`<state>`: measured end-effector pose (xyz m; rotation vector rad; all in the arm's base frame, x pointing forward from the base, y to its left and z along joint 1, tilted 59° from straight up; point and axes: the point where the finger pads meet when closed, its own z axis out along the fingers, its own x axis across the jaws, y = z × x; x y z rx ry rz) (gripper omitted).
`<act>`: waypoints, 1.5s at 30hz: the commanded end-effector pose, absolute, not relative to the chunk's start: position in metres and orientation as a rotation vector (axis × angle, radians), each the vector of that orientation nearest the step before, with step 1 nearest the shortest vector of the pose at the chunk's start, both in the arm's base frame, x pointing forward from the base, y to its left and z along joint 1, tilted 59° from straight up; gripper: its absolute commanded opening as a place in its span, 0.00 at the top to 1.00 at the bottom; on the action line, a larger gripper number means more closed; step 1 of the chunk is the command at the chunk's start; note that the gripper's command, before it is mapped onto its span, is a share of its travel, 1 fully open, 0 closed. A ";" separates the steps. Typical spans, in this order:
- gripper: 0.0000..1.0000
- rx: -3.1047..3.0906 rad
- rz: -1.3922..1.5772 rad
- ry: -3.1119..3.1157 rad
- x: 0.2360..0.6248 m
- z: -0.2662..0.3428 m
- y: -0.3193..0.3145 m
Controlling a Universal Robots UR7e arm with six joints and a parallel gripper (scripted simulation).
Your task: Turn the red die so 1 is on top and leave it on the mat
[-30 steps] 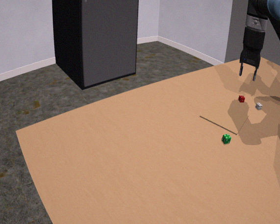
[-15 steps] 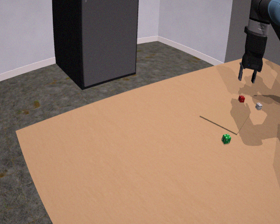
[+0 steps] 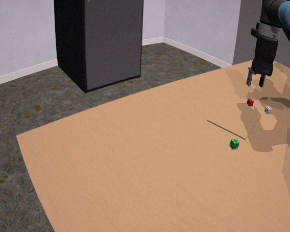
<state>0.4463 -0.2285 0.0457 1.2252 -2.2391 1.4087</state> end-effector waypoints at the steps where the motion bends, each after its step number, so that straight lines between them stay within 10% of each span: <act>1: 0.00 1.247 1.405 -2.220 0.447 0.046 -0.229; 6: 0.00 1.248 1.405 -2.219 0.447 0.045 -0.229; 7: 0.30 1.248 1.405 -2.219 0.447 0.045 -0.229; 45: 0.30 1.248 1.405 -2.219 0.447 0.045 -0.229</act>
